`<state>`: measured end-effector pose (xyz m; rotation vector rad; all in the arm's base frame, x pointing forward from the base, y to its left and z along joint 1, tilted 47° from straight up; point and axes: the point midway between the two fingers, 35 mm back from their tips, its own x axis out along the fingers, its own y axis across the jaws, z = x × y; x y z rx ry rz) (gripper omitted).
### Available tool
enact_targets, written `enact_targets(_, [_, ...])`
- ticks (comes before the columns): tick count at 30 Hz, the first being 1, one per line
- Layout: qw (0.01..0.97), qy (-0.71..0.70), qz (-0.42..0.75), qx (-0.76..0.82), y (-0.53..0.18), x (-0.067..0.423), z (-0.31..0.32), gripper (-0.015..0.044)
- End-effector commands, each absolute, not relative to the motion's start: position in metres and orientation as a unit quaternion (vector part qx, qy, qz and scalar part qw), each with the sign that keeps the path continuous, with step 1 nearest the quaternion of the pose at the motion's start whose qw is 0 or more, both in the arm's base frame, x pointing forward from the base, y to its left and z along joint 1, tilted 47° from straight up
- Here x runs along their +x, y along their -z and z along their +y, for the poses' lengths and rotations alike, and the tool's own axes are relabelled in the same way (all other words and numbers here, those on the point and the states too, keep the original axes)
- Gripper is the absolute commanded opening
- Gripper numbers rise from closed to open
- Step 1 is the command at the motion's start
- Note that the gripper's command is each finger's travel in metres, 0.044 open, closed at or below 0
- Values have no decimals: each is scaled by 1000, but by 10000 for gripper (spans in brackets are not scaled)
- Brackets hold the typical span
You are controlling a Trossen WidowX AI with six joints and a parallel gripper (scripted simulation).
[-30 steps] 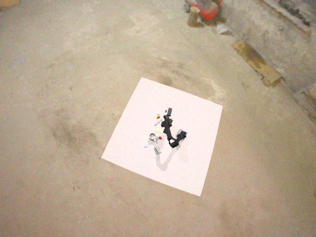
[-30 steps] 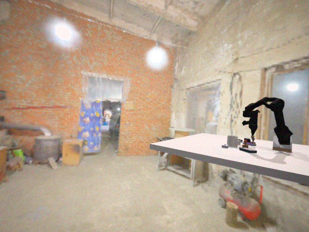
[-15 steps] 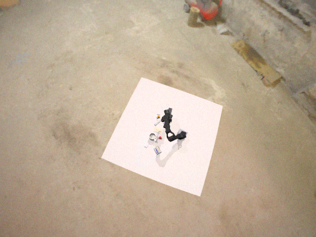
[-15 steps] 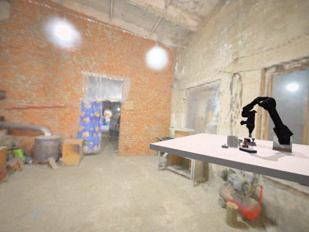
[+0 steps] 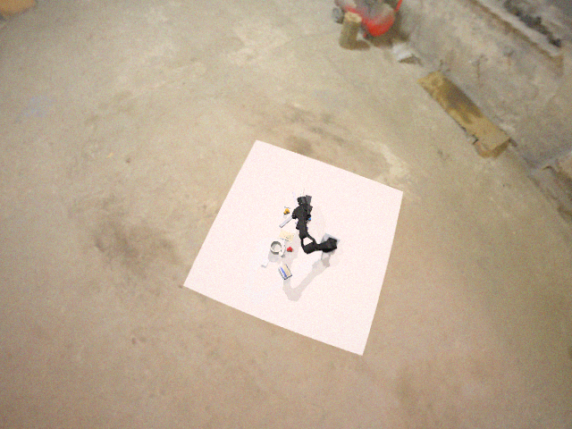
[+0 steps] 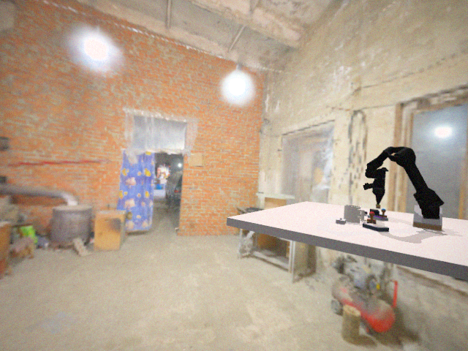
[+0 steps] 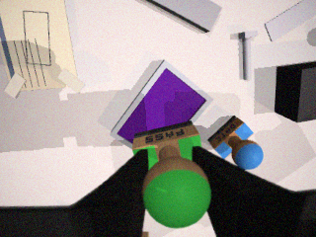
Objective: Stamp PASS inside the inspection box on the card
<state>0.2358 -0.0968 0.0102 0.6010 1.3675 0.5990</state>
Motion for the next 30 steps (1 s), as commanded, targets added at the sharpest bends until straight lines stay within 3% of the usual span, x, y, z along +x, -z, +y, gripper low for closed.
enact_targets(1, [691,-268,614,272,-7,236,-94,0])
enact_targets(30, [691,-268,614,271,7,238,-81,0])
